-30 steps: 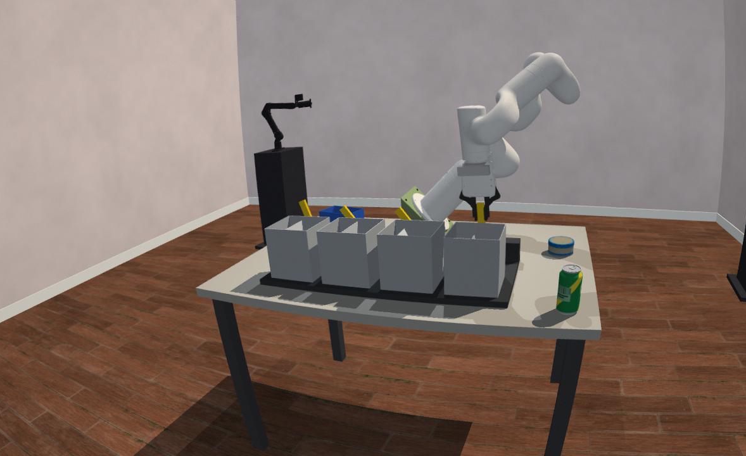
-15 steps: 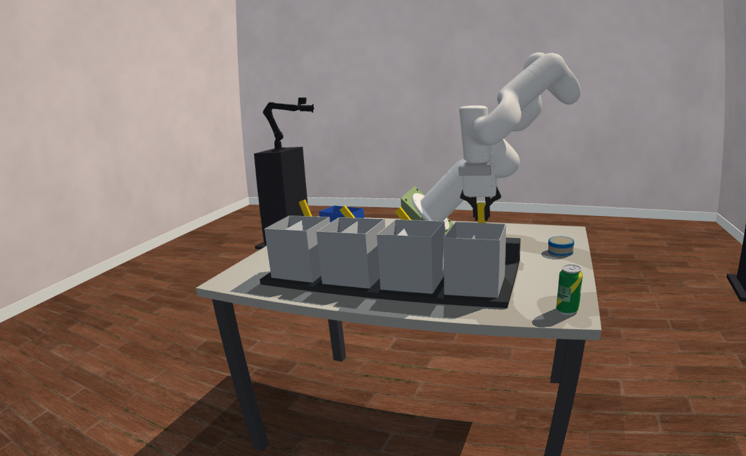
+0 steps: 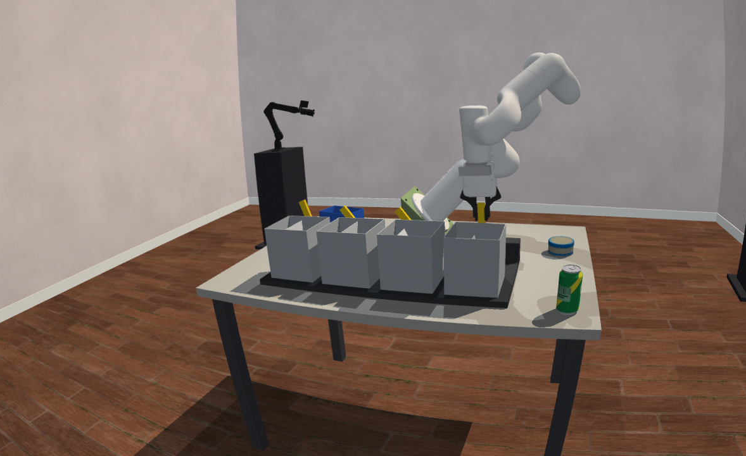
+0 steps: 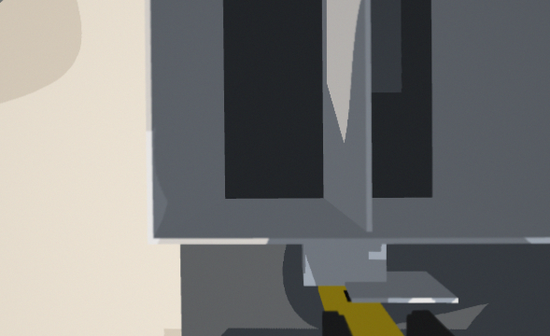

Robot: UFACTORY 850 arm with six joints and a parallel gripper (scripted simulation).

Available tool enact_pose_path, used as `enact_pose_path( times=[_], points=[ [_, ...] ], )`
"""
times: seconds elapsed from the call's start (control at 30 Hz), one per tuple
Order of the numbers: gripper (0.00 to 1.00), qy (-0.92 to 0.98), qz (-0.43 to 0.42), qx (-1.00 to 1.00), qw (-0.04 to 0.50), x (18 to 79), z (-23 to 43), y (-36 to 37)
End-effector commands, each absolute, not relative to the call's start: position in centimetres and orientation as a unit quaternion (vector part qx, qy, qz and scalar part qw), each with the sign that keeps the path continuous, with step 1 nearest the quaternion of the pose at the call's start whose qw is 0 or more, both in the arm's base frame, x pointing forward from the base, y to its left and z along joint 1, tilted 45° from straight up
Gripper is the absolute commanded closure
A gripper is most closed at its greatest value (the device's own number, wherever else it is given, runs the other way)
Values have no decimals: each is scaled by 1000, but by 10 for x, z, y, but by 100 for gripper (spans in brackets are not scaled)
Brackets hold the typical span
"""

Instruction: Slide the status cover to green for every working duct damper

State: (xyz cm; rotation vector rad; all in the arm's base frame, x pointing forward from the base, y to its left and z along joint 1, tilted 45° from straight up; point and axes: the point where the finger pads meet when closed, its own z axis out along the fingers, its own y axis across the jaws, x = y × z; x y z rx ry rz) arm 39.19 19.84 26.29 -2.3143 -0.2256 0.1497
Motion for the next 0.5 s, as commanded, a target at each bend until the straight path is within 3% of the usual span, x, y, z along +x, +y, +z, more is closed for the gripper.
enact_pose_path(
  times=[0.0, 0.3, 0.47],
  points=[
    [73, -89, 58, -913, 395, 393, 263, 198],
    [61, -89, 58, -913, 395, 393, 263, 198],
    [61, -89, 58, -913, 395, 393, 263, 198]
  ],
)
